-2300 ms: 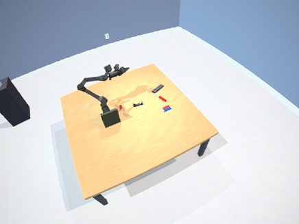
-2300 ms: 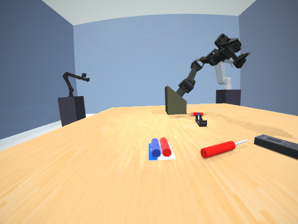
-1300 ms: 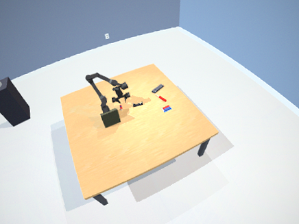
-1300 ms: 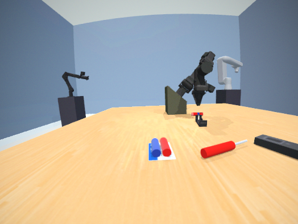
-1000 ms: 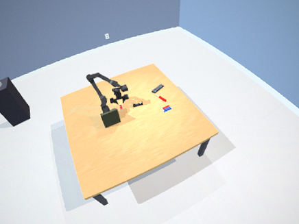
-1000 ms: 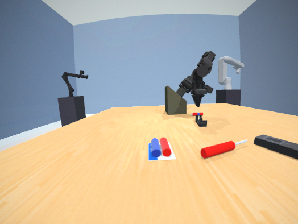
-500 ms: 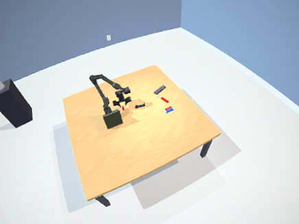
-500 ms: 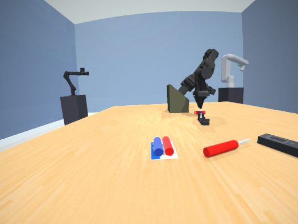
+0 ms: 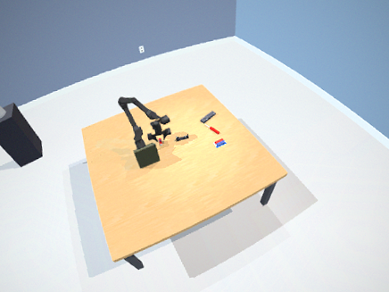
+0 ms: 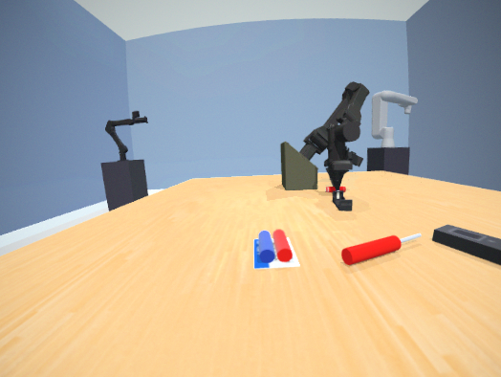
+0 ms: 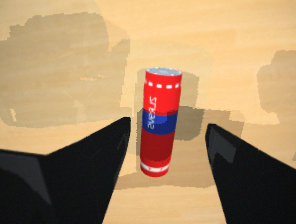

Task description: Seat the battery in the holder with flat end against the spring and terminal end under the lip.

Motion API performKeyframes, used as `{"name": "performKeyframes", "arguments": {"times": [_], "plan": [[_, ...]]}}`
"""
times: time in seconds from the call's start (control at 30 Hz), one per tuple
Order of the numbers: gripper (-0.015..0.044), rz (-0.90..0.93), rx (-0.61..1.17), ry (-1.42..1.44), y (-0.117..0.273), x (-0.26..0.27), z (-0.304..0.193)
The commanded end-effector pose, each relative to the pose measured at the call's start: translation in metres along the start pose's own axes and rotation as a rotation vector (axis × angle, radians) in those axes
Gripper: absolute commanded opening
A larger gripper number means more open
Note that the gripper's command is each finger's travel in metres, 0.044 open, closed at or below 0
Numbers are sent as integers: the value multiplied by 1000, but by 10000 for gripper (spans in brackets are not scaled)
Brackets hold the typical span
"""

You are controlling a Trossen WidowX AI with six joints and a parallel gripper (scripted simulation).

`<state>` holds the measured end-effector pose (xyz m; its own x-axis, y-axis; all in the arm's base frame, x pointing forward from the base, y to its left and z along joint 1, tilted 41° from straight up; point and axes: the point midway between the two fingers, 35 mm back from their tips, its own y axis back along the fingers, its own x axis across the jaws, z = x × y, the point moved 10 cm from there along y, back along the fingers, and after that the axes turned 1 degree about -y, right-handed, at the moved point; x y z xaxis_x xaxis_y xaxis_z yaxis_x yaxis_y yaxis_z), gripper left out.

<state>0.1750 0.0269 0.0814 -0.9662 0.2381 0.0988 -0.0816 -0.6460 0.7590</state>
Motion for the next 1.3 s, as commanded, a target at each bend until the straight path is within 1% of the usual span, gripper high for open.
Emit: {"name": "performKeyframes", "arguments": {"times": [0.0,0.1,0.2,0.6,0.77,1.0,1.13,1.2,1.27], "plan": [[223,13,-3,-13,-8,4,-2],[223,14,-4,-13,-10,4,-2],[145,14,-4,-13,-10,4,-2],[65,14,-4,-13,-10,4,-2],[61,13,-3,-13,-6,4,-2],[61,13,-1,-12,36,3,-2],[61,13,-2,-12,40,3,-2],[61,13,-1,-46,41,-1,-1],[61,12,-1,-140,45,-11,1]]}}
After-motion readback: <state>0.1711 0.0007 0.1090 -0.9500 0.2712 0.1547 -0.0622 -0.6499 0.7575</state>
